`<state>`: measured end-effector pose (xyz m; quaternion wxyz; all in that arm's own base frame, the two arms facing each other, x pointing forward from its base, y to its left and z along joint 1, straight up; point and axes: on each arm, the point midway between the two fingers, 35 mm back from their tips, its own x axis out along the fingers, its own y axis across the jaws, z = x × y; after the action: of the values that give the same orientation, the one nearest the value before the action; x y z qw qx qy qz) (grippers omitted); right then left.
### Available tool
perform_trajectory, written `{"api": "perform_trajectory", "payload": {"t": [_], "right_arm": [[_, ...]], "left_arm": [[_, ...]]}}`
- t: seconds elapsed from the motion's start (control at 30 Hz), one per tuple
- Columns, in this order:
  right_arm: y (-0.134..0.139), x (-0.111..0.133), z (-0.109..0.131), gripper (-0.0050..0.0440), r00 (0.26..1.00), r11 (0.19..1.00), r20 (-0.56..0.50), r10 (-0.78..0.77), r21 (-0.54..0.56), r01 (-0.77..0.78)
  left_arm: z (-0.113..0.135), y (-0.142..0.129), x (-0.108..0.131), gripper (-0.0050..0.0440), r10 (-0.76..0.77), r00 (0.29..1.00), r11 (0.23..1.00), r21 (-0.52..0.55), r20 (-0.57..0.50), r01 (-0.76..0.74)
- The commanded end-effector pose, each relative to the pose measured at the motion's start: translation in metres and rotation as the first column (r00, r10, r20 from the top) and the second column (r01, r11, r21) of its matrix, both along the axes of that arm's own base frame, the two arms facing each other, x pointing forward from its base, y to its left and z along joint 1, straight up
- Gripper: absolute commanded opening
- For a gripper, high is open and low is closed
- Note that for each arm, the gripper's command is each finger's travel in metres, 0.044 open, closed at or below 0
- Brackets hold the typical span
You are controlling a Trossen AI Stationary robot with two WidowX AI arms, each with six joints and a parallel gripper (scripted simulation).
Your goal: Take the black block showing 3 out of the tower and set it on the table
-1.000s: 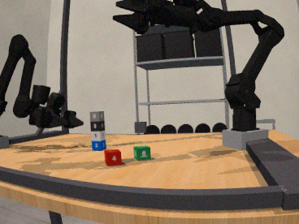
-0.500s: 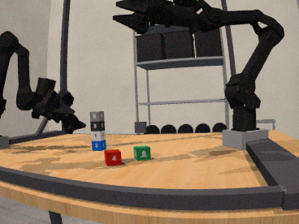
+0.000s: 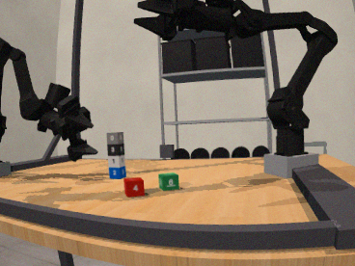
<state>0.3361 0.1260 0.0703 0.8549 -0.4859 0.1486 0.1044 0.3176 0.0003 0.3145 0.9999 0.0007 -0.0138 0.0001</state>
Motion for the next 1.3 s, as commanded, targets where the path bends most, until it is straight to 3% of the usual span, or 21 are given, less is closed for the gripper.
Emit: {"api": "perform_trajectory", "payload": {"t": [0.0, 0.1, 0.13, 0.17, 0.5, 0.67, 0.7, 0.73, 0.97, 1.17, 1.23, 1.27], "right_arm": [[-0.003, 0.007, 0.016, 0.04, 0.999, 0.992, -0.023, 0.046, -0.12, -0.048], [-0.004, 0.007, 0.017, 0.04, 0.998, 0.987, -0.031, 0.056, -0.149, -0.06], [-0.007, 0.005, 0.011, 0.04, 0.995, 0.978, -0.074, 0.064, -0.193, -0.077], [-0.009, 0.008, 0.021, 0.04, 0.994, 0.964, -0.06, 0.088, -0.245, -0.101], [-0.025, 0.005, 0.033, 0.04, 0.967, 0.835, -0.181, 0.177, -0.493, -0.245], [-0.031, 0.002, 0.038, 0.04, 0.954, 0.779, -0.223, 0.201, -0.554, -0.294], [-0.034, -0.003, 0.032, 0.04, 0.939, 0.749, -0.275, 0.204, -0.574, -0.331], [-0.037, -0.001, 0.044, 0.04, 0.936, 0.706, -0.269, 0.227, -0.616, -0.349], [-0.051, -0.013, 0.054, 0.04, 0.884, 0.536, -0.381, 0.27, -0.704, -0.466], [-0.063, -0.026, 0.063, 0.04, 0.826, 0.368, -0.479, 0.298, -0.741, -0.562], [-0.063, -0.026, 0.063, 0.04, 0.826, 0.368, -0.479, 0.298, -0.741, -0.562], [-0.067, -0.035, 0.058, 0.04, 0.794, 0.329, -0.531, 0.295, -0.724, -0.606]], "left_arm": [[0.008, 0.0, -0.002, 0.04, 0.0, 1.0, 1.0, -0.001, 0.022, 0.0], [0.008, 0.0, -0.002, 0.04, 0.0, 1.0, 1.0, -0.001, 0.022, 0.0], [0.008, 0.0, -0.002, 0.04, 0.0, 1.0, 1.0, -0.001, 0.022, 0.0], [0.008, 0.0, -0.002, 0.04, 0.0, 1.0, 1.0, -0.001, 0.022, 0.0], [0.008, 0.0, -0.002, 0.04, 0.0, 1.0, 1.0, -0.001, 0.022, 0.0], [0.008, 0.0, -0.002, 0.04, 0.0, 1.0, 1.0, -0.001, 0.022, 0.0], [0.008, 0.0, -0.002, 0.04, 0.0, 1.0, 1.0, -0.001, 0.022, 0.0], [0.008, 0.0, -0.002, 0.04, 0.0, 1.0, 1.0, -0.001, 0.022, 0.0], [0.008, 0.0, -0.002, 0.04, 0.0, 1.0, 1.0, -0.001, 0.022, 0.0], [0.008, 0.0, -0.002, 0.04, 0.0, 1.0, 1.0, -0.001, 0.022, 0.0], [0.008, 0.0, -0.002, 0.04, 0.0, 1.0, 1.0, -0.001, 0.022, 0.0], [0.008, 0.0, -0.002, 0.04, 0.0, 1.0, 1.0, -0.001, 0.022, 0.0]]}}
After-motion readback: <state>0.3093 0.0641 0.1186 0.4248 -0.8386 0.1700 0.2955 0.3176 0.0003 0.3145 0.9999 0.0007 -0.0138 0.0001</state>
